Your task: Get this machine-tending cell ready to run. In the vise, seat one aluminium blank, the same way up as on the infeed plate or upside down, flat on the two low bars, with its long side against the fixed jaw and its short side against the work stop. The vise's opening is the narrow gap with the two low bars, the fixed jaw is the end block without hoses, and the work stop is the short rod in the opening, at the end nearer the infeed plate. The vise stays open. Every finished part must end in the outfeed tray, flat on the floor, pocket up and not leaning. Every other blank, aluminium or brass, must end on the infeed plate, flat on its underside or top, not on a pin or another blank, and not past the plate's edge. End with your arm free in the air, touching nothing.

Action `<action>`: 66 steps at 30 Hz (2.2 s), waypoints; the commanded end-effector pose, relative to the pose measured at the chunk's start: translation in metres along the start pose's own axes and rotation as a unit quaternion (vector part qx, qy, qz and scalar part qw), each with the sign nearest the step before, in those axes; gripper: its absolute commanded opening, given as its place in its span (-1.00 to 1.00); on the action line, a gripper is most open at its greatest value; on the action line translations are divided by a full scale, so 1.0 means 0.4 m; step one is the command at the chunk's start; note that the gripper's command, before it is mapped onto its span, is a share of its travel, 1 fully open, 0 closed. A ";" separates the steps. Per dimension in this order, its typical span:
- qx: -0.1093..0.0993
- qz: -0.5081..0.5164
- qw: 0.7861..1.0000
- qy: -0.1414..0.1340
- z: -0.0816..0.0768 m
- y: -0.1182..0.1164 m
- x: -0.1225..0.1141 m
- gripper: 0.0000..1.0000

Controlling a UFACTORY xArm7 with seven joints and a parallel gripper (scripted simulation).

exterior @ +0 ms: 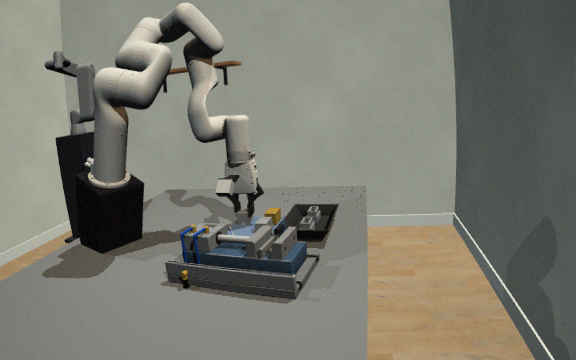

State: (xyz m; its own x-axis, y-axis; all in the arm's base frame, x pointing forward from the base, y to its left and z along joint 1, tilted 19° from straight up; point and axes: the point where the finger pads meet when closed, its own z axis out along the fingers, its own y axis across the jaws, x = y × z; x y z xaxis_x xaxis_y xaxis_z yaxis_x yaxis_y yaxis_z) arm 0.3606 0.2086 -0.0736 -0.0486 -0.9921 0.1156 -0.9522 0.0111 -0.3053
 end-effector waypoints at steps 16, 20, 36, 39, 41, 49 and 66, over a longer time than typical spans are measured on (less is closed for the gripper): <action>0.001 0.000 1.000 -0.001 -0.034 -0.002 -0.002 -1.00; 0.001 0.000 1.000 -0.001 -0.070 -0.002 -0.002 -1.00; 0.001 0.000 1.000 -0.001 -0.232 -0.002 -0.002 -1.00; 0.001 0.000 1.000 -0.001 -0.250 -0.001 -0.002 -1.00; 0.001 0.000 1.000 -0.001 -0.258 -0.001 -0.002 -1.00; 0.001 0.000 1.000 -0.001 -0.294 -0.001 -0.002 -1.00; -0.016 0.007 1.000 -0.005 -0.276 -0.145 0.117 -1.00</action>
State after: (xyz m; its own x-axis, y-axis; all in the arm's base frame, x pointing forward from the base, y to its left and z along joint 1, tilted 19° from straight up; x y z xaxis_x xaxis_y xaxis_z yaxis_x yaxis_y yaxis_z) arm 0.3567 0.1933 0.0490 -0.0594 -0.9920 0.1110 -0.9569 0.0249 -0.2893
